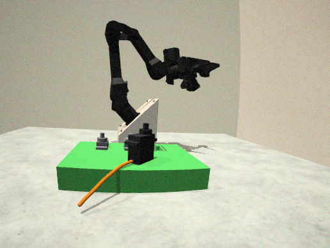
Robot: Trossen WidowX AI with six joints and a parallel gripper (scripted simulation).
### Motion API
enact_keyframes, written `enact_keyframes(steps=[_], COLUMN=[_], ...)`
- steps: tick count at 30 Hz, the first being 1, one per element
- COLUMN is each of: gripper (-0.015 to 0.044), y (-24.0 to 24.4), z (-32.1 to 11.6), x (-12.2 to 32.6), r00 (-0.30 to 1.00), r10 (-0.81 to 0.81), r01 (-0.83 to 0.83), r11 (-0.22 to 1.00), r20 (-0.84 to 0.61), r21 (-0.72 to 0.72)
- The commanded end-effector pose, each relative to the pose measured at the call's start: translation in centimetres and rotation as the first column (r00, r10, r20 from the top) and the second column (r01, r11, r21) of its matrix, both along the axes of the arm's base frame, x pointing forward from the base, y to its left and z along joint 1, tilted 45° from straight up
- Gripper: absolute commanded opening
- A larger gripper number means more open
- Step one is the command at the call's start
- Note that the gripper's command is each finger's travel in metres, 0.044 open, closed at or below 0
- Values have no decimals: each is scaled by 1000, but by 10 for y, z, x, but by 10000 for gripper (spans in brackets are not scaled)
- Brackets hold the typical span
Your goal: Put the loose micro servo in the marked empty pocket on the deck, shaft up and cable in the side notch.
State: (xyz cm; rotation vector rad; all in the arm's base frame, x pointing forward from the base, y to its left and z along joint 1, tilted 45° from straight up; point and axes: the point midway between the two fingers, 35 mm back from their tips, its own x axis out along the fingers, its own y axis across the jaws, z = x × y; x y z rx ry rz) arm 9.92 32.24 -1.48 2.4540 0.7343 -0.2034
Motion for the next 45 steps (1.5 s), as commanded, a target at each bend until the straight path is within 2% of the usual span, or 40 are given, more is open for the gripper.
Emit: enact_keyframes(steps=[1, 2, 15, 24, 35, 45], gripper=[426, 440, 440, 440, 440, 440], y=[0, 0, -3, -21, -63, -117], z=[0, -1, -11, -17, -16, -6], x=[1, 2, 67, 119, 179, 221], r00=[1000, 1000, 968, 887, 712, 474], r10=[-3, -9, -221, -414, -639, -810], r01=[3, 9, 222, 413, 640, 812], r11=[1000, 1000, 975, 909, 761, 554], r20=[-2, -4, -122, -204, -290, -347], r21=[-1, -1, -5, -49, -104, -184])
